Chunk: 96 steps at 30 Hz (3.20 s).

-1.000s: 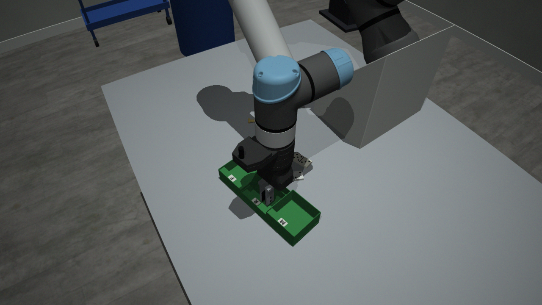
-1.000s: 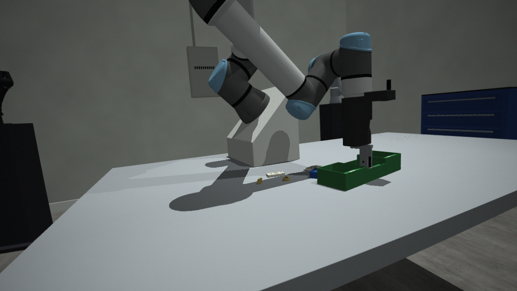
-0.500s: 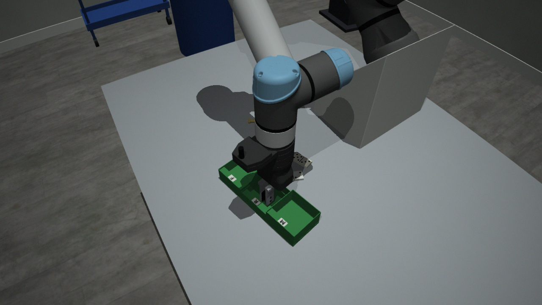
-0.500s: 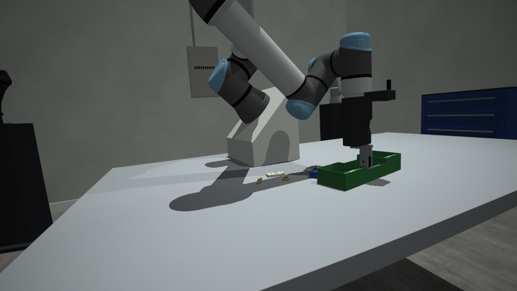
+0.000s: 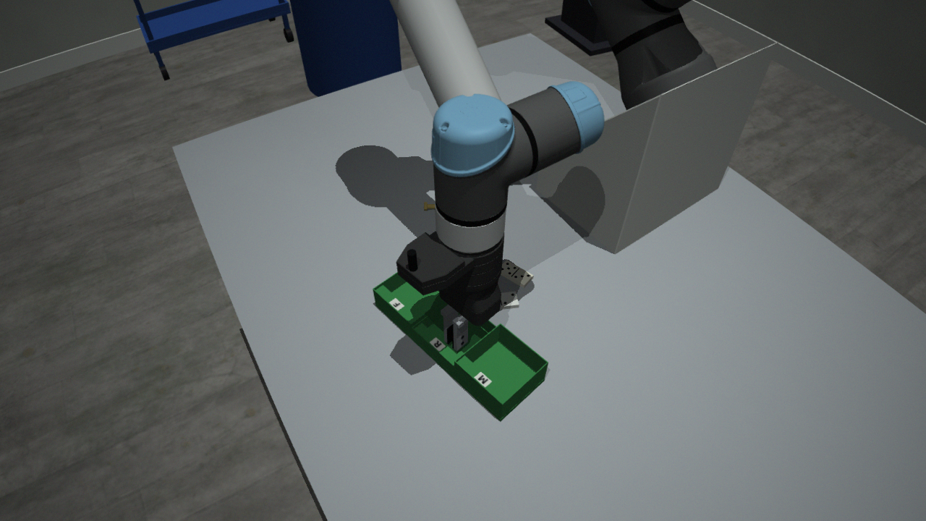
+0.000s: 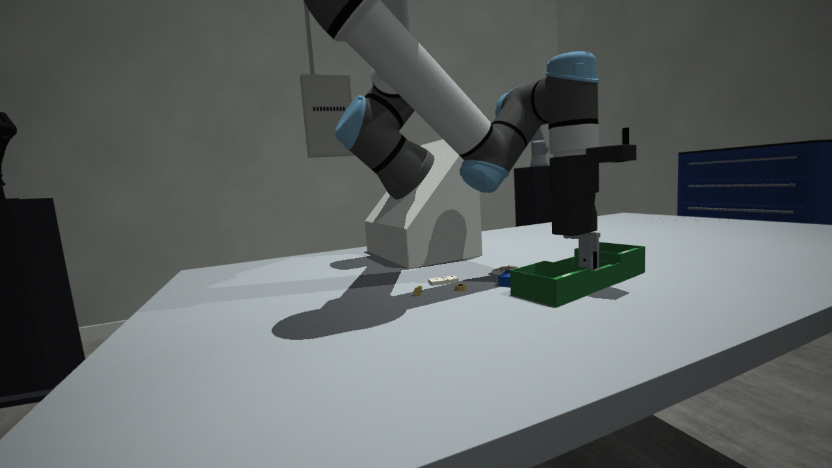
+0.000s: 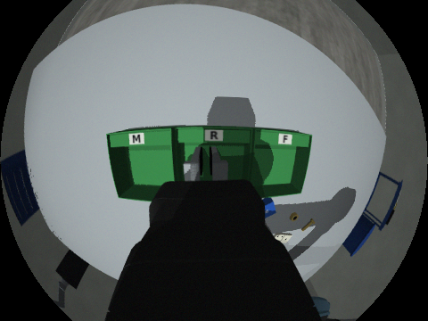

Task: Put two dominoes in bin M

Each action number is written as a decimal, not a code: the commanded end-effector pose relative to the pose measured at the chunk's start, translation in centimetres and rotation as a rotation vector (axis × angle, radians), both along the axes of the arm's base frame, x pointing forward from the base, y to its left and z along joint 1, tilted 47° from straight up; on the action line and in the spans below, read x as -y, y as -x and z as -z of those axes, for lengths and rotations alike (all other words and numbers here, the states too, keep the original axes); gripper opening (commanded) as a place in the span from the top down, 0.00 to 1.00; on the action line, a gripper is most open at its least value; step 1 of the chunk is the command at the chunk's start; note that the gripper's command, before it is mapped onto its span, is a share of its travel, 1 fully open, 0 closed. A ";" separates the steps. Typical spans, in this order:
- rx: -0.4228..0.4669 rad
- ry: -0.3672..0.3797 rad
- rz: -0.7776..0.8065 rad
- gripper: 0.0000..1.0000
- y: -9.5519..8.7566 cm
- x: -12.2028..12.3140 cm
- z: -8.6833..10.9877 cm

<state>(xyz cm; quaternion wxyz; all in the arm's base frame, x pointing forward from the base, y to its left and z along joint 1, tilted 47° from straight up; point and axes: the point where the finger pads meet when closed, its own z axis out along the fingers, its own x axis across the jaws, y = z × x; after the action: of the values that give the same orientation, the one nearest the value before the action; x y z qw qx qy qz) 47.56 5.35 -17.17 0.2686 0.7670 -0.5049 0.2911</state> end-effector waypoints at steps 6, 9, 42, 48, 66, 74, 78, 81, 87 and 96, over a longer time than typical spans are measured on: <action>0.001 0.000 -0.001 0.69 0.2 -0.9 -0.8; 0.001 0.000 -0.001 0.69 0.2 -1.1 -1.1; 0.001 -0.001 -0.001 0.69 1.2 -4.5 -3.7; 0.001 -0.001 -0.001 0.69 1.8 -5.8 -2.3; 0.001 -0.001 -0.001 0.69 3.6 -9.4 1.9; 0.001 -0.001 -0.001 0.69 3.4 -8.6 2.6; 0.001 -0.001 -0.001 0.69 3.3 -7.9 3.4; 0.001 -0.001 -0.001 0.69 3.2 -7.7 3.5; 0.001 -0.001 -0.001 0.69 2.9 -6.6 4.6; 0.001 -0.001 -0.001 0.69 2.6 -5.2 6.0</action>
<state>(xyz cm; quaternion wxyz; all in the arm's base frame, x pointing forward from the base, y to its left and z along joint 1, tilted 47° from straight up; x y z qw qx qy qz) 44.74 11.13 -22.52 0.2696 0.7664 -0.5053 0.2909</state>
